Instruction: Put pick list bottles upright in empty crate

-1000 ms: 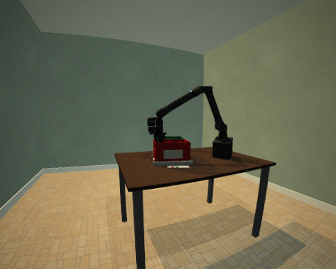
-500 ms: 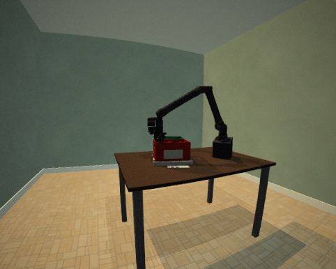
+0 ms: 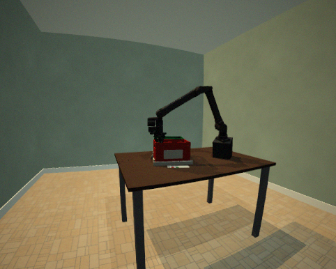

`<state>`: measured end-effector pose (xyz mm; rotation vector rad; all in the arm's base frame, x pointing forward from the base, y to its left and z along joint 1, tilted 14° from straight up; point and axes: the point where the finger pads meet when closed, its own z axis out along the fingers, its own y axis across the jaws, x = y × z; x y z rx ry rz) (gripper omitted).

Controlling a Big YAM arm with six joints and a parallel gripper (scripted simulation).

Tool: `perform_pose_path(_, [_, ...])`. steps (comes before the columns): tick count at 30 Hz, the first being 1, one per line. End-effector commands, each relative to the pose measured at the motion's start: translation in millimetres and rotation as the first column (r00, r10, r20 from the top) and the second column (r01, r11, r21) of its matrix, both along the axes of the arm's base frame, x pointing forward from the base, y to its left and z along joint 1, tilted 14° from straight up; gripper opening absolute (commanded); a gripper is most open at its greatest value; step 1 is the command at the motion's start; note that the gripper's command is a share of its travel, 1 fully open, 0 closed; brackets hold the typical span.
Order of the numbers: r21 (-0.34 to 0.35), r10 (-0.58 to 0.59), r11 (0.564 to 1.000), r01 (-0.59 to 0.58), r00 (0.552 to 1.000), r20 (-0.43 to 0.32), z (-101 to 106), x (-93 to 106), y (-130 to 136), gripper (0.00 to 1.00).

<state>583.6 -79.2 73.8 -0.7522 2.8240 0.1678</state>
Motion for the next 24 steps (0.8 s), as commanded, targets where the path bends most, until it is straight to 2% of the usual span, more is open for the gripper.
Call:
perform_pose_path(1, [-0.007, -0.006, 1.0, 0.006, 0.999, 0.045, 23.0, 4.1, 1.4, 0.0])
perform_pose_path(24, [-0.006, -0.006, 1.0, 0.006, 0.999, 0.041, 21.7, 2.0, 1.3, 0.0])
